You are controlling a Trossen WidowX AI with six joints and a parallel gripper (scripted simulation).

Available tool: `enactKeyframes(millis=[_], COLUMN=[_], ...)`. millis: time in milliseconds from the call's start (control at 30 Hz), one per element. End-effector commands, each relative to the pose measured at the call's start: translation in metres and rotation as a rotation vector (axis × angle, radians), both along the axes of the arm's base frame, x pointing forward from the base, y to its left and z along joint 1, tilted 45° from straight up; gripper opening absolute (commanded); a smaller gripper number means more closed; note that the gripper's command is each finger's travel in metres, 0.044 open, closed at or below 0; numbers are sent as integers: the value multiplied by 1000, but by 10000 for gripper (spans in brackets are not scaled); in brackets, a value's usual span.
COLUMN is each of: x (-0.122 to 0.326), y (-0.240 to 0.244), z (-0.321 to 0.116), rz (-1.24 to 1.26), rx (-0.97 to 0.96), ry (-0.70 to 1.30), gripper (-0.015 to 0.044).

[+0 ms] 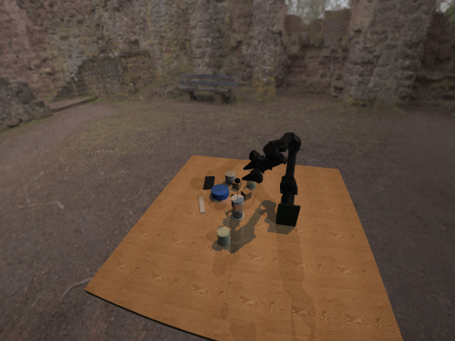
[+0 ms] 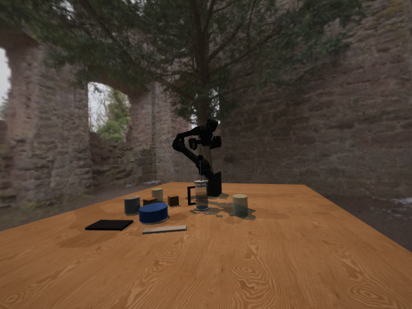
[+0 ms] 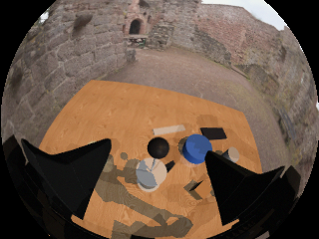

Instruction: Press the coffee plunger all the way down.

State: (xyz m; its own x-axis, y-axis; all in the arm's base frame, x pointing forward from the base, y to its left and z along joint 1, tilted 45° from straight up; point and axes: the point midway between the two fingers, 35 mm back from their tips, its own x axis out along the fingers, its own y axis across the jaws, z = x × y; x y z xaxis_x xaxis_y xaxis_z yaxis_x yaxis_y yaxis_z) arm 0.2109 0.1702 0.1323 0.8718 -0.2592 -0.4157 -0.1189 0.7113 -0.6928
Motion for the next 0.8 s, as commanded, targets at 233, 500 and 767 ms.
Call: enactKeyframes(millis=[233,500,767], x=[3,14,25], y=[-18,-21,-24], z=[-17,-24,-28], rz=[0,-2,-2], rx=[-5,-2,-3], ry=[-5,-1,-4], gripper=[440,440,440])
